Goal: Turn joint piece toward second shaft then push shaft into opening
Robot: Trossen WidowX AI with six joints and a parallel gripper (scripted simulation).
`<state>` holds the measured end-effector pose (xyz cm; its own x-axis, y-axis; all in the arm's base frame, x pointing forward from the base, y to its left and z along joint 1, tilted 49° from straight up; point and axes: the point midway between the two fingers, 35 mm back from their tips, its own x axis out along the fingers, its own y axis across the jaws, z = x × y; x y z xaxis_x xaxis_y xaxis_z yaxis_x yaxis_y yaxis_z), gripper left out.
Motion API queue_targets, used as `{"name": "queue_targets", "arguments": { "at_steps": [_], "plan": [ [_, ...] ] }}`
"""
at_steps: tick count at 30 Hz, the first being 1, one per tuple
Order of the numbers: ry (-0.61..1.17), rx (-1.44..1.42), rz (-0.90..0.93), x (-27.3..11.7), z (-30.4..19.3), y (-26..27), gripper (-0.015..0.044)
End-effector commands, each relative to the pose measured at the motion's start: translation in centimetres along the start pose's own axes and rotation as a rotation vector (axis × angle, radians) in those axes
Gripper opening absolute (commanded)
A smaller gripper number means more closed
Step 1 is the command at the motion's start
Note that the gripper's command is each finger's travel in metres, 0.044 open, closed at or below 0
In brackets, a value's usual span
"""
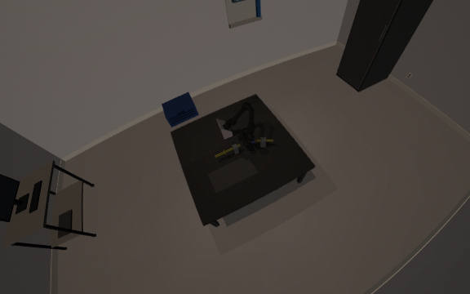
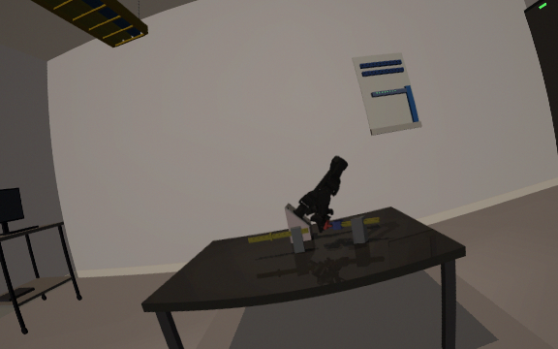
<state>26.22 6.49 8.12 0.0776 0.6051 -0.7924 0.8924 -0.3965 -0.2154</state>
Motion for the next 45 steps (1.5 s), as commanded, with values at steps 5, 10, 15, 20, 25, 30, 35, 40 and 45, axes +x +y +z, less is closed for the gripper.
{"name": "queue_targets", "arguments": {
  "at_steps": [5,10,15,20,25,30,35,40,45],
  "plan": [
    [0.000,0.000,0.000,0.0,0.0,0.0,0.0147],
    [0.000,0.000,0.000,0.0,0.0,0.0,0.0068],
    [0.000,0.000,0.000,0.0,0.0,0.0,0.0000],
    [0.015,-0.020,0.003,0.1,0.0,0.1,0.0000],
    [0.069,-0.098,0.017,0.4,0.0,0.5,0.0000],
    [0.125,-0.179,0.027,0.6,-0.1,0.9,0.0000],
    [0.180,-0.259,0.032,0.9,-0.3,1.3,0.0000],
    [0.238,-0.336,0.029,1.1,-0.4,1.7,0.0000],
    [0.272,-0.378,0.025,1.3,-0.5,1.8,0.0000]
  ]
}}
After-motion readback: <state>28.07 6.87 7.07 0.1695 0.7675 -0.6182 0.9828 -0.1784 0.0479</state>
